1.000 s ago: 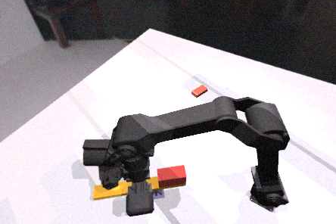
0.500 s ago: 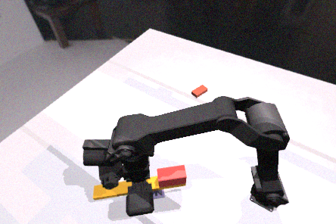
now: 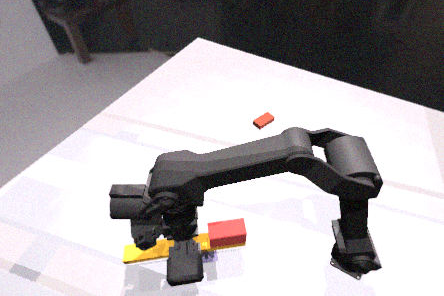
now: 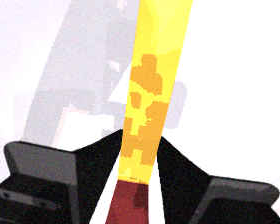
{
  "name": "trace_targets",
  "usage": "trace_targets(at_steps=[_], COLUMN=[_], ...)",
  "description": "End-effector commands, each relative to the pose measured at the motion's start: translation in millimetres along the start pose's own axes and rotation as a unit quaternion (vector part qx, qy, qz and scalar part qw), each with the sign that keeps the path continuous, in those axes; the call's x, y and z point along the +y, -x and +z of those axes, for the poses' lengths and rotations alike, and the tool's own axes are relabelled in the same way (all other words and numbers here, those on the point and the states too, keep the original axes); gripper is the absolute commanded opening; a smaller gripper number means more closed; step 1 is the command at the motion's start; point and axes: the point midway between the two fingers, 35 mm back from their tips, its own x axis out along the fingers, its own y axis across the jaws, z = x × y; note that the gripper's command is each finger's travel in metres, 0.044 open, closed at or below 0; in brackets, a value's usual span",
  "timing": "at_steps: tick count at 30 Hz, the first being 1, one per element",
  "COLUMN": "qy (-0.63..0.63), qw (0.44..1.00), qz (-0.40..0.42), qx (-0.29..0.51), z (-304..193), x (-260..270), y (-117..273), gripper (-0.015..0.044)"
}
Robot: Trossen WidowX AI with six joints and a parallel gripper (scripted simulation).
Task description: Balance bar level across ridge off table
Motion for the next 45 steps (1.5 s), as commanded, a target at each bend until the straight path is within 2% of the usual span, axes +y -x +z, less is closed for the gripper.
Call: trace_targets(at_steps=[1,31,37,45], qy=[0.001,0.0,0.0,0.0], qw=[1.0,1.0,1.0,1.0], qz=[-0.001,0.0,0.0,0.0], qx=[0.0,0.0,0.0,0.0], z=[-0.4,0.0,0.0,0.0], x=[-0.3,0.0,0.0,0.0], y=[0.8,0.0,0.0,0.0], gripper=[0.0,0.0,0.0157,0.0167])
